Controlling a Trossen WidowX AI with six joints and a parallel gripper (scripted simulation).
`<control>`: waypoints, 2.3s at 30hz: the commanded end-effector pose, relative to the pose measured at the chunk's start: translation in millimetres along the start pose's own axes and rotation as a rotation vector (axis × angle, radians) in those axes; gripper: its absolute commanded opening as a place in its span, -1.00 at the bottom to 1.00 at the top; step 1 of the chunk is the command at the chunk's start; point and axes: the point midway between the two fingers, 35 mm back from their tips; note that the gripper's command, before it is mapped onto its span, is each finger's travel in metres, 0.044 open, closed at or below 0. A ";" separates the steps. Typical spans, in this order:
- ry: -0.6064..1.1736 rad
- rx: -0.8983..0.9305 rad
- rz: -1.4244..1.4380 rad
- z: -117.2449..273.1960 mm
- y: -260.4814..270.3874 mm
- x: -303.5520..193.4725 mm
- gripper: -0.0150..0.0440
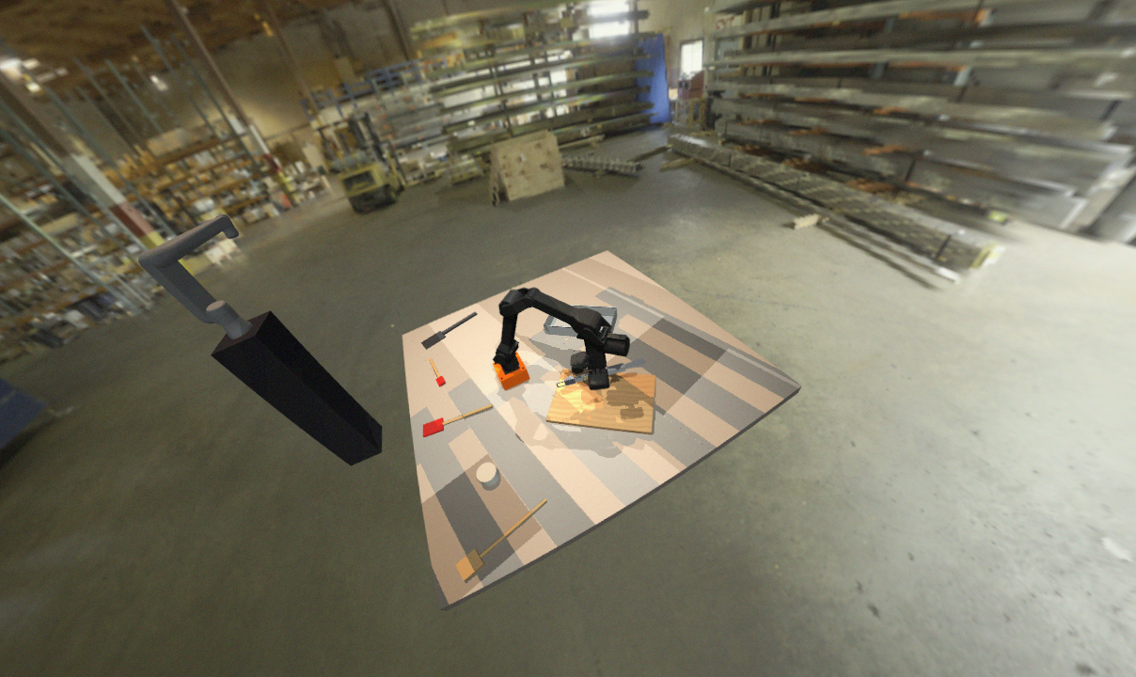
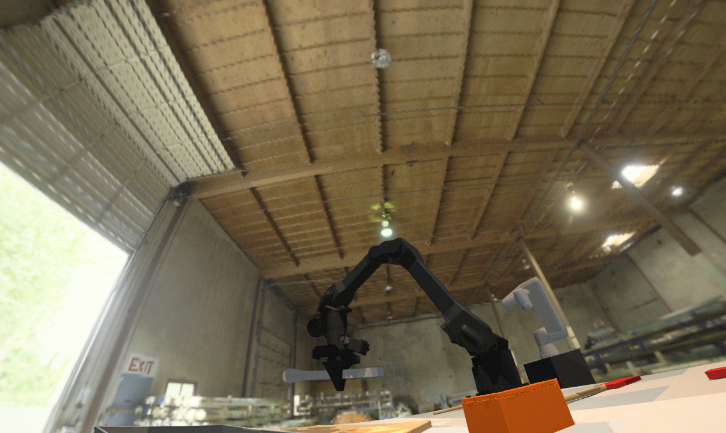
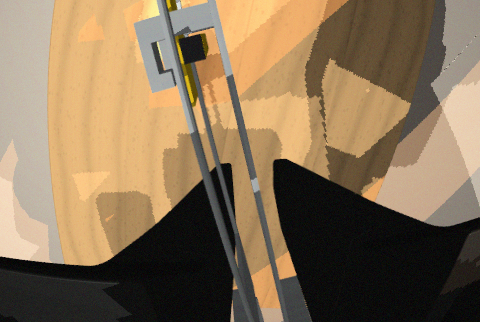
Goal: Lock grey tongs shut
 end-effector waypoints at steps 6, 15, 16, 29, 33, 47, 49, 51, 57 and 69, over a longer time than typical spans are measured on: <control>0.003 0.007 -0.004 -4.7 1.7 -1.7 -1.00; 0.003 0.007 -0.005 -19.7 2.3 -2.6 -1.00; 0.003 0.006 -0.005 -21.3 2.3 -2.7 -1.00; 0.003 0.005 -0.006 -42.7 2.5 -2.8 -1.00; 0.003 0.005 -0.006 -49.3 2.4 -2.6 -1.00; -0.002 0.000 -0.008 -61.6 1.5 -1.3 -0.73; -0.002 0.000 -0.008 -61.6 1.5 -1.3 -0.56; -0.002 0.000 -0.008 -61.6 1.5 -1.3 -0.38; -0.002 0.000 -0.008 -61.6 1.5 -1.3 0.16; -0.002 0.000 -0.008 -60.2 1.2 0.4 1.00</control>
Point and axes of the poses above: the point midway between the two fingers, 35 mm back from their tips, its own z axis back along the fingers, its own y axis across the jaws, x = y × z, and after that the axes turned 3 degrees about z, right-handed
